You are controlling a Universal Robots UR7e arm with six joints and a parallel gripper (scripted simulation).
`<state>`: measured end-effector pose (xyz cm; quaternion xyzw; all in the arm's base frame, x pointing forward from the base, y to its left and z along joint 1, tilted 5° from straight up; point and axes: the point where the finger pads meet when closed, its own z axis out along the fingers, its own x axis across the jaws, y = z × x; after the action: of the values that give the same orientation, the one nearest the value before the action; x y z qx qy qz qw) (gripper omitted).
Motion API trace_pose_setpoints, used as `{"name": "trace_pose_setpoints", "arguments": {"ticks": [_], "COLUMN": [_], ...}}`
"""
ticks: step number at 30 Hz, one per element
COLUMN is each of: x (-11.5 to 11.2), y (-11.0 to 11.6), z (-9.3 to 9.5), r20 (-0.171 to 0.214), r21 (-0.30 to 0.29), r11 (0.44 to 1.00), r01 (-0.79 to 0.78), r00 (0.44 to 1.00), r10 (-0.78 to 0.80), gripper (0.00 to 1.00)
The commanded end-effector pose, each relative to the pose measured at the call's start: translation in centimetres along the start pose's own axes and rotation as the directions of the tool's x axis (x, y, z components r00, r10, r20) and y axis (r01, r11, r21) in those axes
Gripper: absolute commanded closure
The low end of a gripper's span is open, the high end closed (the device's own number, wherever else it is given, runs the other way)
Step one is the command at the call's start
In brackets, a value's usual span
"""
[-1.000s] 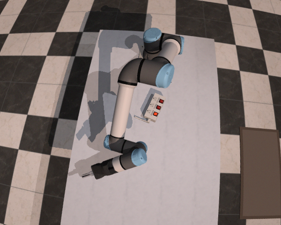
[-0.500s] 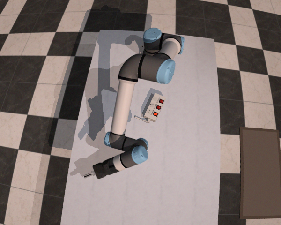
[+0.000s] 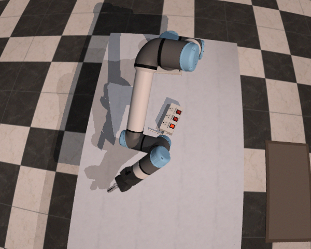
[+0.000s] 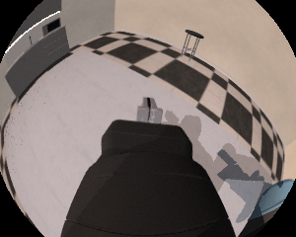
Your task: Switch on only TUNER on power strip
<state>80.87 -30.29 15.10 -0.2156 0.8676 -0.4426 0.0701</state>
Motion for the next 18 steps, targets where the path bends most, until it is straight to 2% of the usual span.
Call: {"name": "trace_pose_setpoints", "arguments": {"ticks": [1,2,4,7,11,12,13,14,15,16,18], "x": [0.1,0.2,0.8,0.9,2.4,2.4,2.8,2.9,3.4,3.5,4.7], "y": [3.7,3.7,5.7,5.6,10.4,10.4,11.7,11.7,13.0,12.9,15.5], "z": [-4.3,-4.2,-6.2,-6.1,-10.7,-10.7,-11.9,-11.9,-13.1,-13.0,-15.5], "r20": [0.078,0.076,0.083,0.082,0.067,0.067,0.057,0.056,0.043,0.041,0.007], "r21": [-0.187,-0.187,-0.262,-0.262,-0.415,-0.415,-0.453,-0.453,-0.489,-0.489,-0.556], "r11": [0.978,0.978,0.957,0.957,0.889,0.889,0.867,0.866,0.842,0.842,0.787], "r01": [-0.088,-0.089,-0.124,-0.125,-0.193,-0.193,-0.21,-0.211,-0.229,-0.23,-0.267], "r00": [0.992,0.992,0.985,0.985,0.968,0.968,0.963,0.963,0.958,0.957,0.945], "r10": [0.104,0.105,0.15,0.151,0.242,0.242,0.263,0.264,0.285,0.286,0.326], "gripper": [1.0,1.0,1.0,1.0,1.0,1.0,1.0,1.0,1.0,1.0,1.0]}}
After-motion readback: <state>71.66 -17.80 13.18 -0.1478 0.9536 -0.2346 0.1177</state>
